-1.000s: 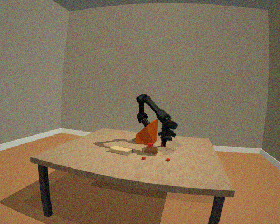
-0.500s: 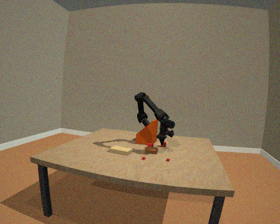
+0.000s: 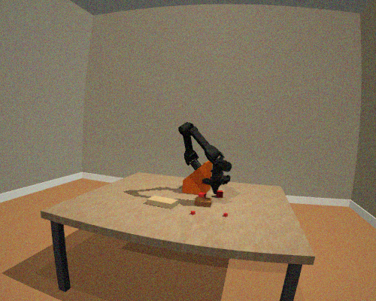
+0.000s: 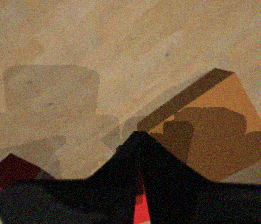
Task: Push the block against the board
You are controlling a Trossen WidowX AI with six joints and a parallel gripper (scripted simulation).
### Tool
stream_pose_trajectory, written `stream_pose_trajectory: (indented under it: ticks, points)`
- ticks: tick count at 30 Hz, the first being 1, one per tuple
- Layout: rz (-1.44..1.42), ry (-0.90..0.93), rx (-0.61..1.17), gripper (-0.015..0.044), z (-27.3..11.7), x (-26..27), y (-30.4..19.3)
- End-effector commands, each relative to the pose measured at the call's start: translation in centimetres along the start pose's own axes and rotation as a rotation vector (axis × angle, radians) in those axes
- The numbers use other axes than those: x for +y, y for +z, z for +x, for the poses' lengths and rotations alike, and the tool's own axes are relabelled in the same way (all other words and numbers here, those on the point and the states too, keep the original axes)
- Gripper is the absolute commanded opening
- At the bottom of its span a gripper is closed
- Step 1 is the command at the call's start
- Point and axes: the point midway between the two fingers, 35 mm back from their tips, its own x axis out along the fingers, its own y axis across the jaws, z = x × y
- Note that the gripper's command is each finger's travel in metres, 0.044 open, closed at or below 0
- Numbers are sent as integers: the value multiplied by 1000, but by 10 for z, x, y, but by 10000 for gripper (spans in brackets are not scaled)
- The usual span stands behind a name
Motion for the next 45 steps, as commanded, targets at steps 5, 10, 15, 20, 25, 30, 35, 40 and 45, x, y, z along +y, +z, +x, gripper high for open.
stream_pose_trajectory:
  ticks: [5,10,15,20,25,30,35,40,45]
  points:
    - [259,5,-2,0,0,3,-14]
    - [432,5,-1,0,0,6,-24]
    - [604,5,0,0,1,8,-34]
    - [777,5,1,0,1,10,-44]
    - [841,5,2,0,2,11,-48]
    - [858,3,2,0,45,11,-49]
    - [864,1,4,0,57,11,-51]
    - [864,2,3,0,57,8,-47]
    - [864,2,3,0,57,3,-42]
